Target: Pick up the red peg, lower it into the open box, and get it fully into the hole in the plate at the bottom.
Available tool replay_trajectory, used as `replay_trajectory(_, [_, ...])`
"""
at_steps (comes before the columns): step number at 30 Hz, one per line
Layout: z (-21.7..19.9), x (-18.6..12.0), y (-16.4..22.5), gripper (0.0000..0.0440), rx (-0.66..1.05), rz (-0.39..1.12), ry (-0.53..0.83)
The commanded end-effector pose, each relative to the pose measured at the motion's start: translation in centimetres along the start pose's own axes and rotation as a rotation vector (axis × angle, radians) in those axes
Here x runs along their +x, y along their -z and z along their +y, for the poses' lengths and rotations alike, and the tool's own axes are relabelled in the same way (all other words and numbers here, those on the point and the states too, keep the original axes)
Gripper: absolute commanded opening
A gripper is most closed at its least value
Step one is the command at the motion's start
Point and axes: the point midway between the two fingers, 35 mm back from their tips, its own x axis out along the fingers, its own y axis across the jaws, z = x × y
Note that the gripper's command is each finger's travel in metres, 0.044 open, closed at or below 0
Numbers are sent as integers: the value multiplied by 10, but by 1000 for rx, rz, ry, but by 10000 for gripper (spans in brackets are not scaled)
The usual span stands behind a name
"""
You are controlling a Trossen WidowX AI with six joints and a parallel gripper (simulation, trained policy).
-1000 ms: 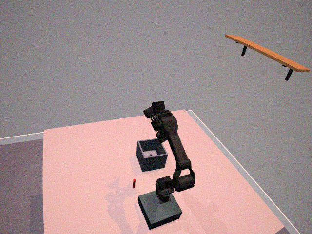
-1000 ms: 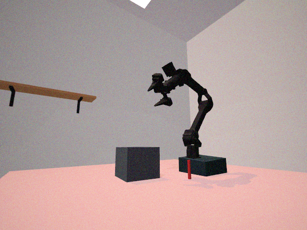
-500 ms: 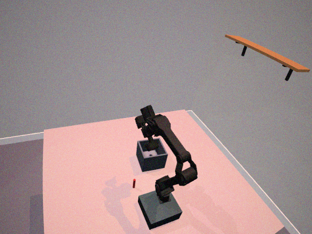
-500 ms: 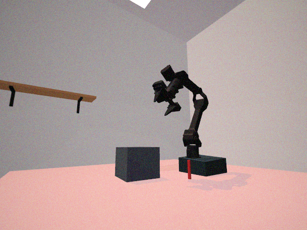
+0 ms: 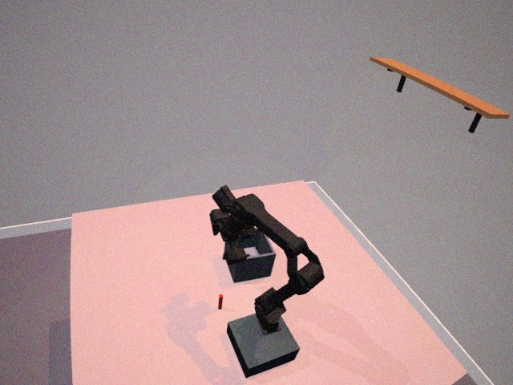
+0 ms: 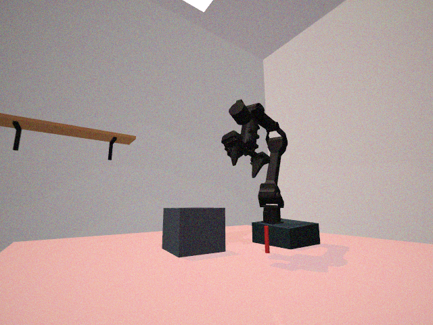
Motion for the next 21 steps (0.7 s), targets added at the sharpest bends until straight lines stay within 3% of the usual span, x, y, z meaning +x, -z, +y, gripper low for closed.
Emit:
replay_trajectory(1, [-14,15,9,440,24,17,91])
replay_trajectory(21, [-79,71,23,440,-13,-22,431])
